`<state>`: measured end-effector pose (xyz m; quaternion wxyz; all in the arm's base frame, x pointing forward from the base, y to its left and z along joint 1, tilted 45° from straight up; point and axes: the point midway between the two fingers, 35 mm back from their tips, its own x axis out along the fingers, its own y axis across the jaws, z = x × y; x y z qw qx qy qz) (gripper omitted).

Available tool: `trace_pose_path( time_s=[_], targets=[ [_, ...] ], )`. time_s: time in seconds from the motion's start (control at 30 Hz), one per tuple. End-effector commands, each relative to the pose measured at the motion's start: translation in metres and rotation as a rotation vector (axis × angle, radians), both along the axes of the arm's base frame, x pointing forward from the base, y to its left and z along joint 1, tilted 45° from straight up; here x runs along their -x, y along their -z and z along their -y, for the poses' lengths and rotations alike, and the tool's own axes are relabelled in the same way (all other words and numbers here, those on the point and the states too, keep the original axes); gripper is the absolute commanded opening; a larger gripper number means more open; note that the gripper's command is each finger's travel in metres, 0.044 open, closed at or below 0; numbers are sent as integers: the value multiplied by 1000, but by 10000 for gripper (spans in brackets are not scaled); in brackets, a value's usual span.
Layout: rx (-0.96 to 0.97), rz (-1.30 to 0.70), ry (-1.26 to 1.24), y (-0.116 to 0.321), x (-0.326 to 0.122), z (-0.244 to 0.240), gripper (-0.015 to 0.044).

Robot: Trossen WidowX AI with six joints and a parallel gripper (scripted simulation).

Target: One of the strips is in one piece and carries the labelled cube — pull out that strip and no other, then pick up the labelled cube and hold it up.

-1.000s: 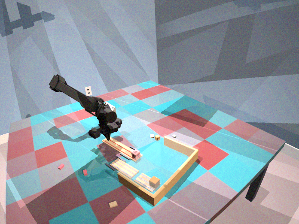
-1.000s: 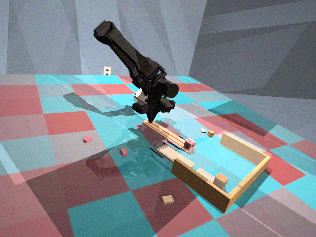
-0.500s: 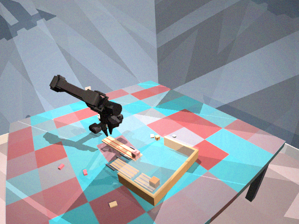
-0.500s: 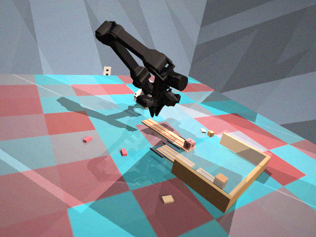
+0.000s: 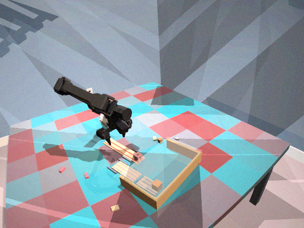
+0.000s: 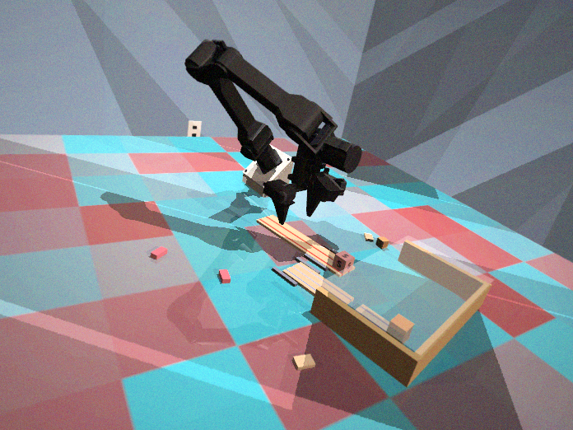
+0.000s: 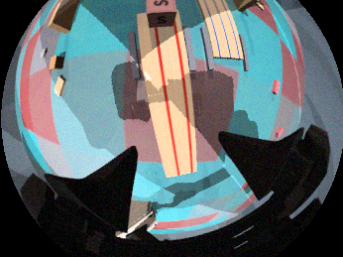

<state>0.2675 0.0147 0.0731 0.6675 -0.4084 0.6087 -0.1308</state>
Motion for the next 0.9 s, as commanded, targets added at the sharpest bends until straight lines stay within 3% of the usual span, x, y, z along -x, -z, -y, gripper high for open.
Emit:
trace_pose_path(
  time_s=[0.0, 0.87],
  targets=[
    [-10, 12, 3, -1, -13, -7, 440],
    [-12, 16, 3, -1, -96, -51, 440]
  ],
)
